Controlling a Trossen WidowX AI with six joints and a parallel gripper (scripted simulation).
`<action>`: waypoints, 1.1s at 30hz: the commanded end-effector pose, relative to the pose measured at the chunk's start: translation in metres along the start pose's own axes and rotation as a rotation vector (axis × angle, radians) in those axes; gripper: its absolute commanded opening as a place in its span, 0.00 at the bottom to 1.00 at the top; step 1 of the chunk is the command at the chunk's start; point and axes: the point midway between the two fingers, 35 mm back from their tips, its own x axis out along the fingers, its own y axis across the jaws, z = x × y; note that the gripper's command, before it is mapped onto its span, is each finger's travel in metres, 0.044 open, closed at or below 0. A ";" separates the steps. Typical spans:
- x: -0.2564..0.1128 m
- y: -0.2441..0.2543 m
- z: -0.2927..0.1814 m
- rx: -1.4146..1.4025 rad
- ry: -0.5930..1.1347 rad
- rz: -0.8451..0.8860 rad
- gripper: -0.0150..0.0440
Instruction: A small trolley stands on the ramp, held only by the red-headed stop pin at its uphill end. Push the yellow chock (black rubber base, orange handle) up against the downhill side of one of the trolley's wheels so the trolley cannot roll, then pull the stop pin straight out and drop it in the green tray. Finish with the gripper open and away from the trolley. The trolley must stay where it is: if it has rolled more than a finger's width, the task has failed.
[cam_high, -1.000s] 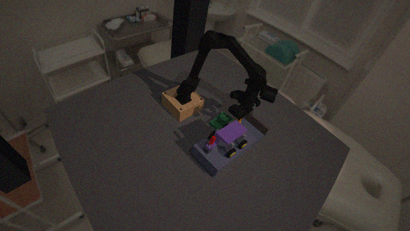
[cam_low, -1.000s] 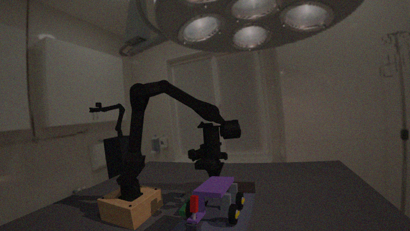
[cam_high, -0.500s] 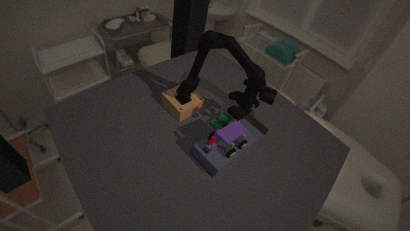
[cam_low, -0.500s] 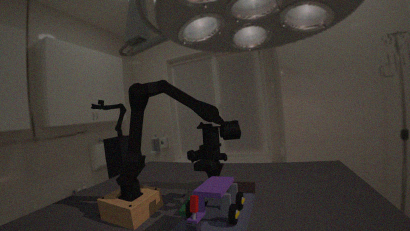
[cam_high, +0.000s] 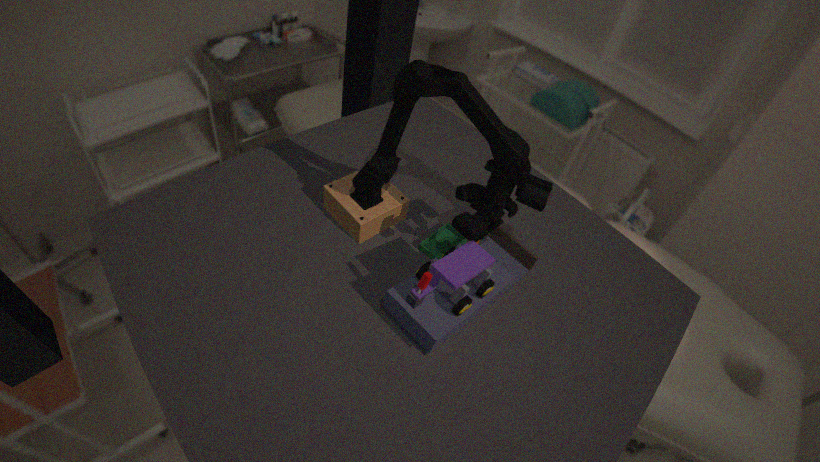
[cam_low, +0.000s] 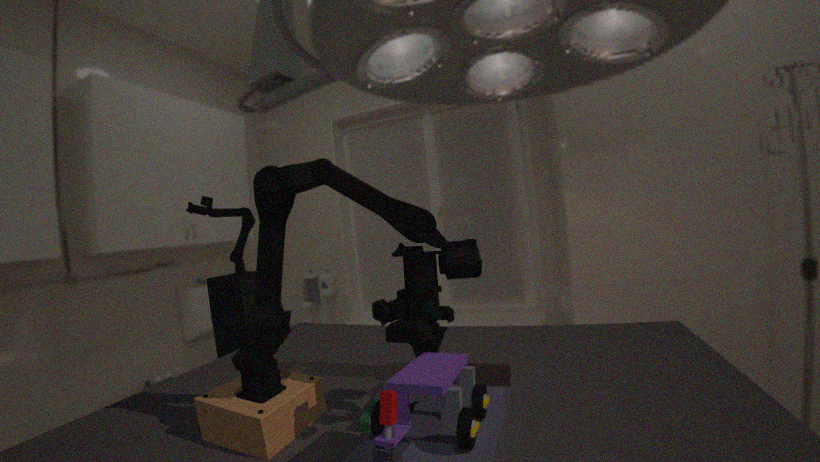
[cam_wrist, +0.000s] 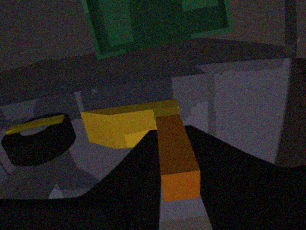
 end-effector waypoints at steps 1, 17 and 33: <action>0.000 0.005 0.000 -0.001 -0.003 0.007 0.25; -0.002 0.009 -0.001 -0.002 0.001 0.000 0.25; -0.005 0.009 -0.001 -0.002 0.000 0.001 0.58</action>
